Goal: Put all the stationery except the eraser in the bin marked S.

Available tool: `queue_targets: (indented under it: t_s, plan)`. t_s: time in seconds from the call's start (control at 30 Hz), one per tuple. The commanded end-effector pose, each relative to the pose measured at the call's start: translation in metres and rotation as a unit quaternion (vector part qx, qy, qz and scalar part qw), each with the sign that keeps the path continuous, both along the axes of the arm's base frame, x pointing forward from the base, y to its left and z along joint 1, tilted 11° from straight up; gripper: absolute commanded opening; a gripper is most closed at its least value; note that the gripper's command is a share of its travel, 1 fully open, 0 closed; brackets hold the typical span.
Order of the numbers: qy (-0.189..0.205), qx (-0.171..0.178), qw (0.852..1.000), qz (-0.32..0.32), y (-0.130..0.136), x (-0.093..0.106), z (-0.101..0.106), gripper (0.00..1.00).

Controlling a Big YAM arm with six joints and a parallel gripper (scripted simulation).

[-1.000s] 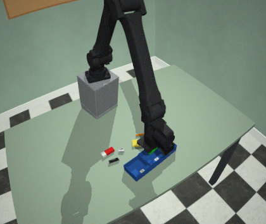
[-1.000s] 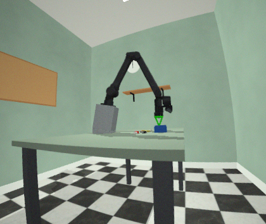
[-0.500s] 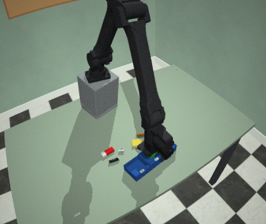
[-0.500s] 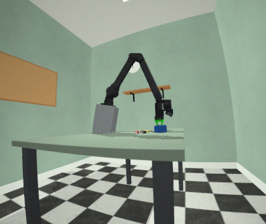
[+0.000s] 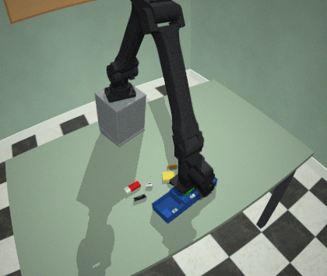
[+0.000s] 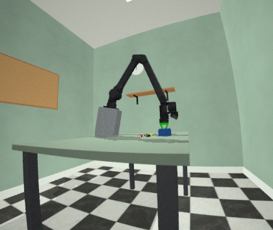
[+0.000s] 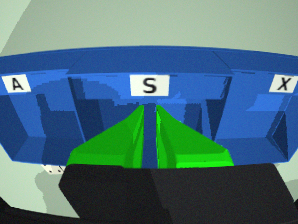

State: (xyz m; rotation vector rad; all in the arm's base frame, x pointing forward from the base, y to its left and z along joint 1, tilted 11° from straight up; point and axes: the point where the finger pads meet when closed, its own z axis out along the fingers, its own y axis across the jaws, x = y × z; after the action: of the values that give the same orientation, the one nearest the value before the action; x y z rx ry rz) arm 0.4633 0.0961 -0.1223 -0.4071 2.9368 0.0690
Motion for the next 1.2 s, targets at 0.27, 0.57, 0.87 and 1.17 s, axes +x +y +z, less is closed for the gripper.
queue_targets:
  t_s: [0.27, 0.57, 0.87, 1.17]
  plan:
    - [-0.018, 0.003, 1.0, 0.0, 0.003, 0.014, 0.01, 0.09]
    - [-0.023, 0.003, 1.0, -0.001, 0.005, 0.019, 0.007, 0.09]
    - [-0.025, 0.003, 1.0, -0.001, 0.005, 0.021, 0.008, 0.09]
    - [-0.021, 0.002, 1.0, -0.001, 0.003, 0.013, 0.023, 0.09]
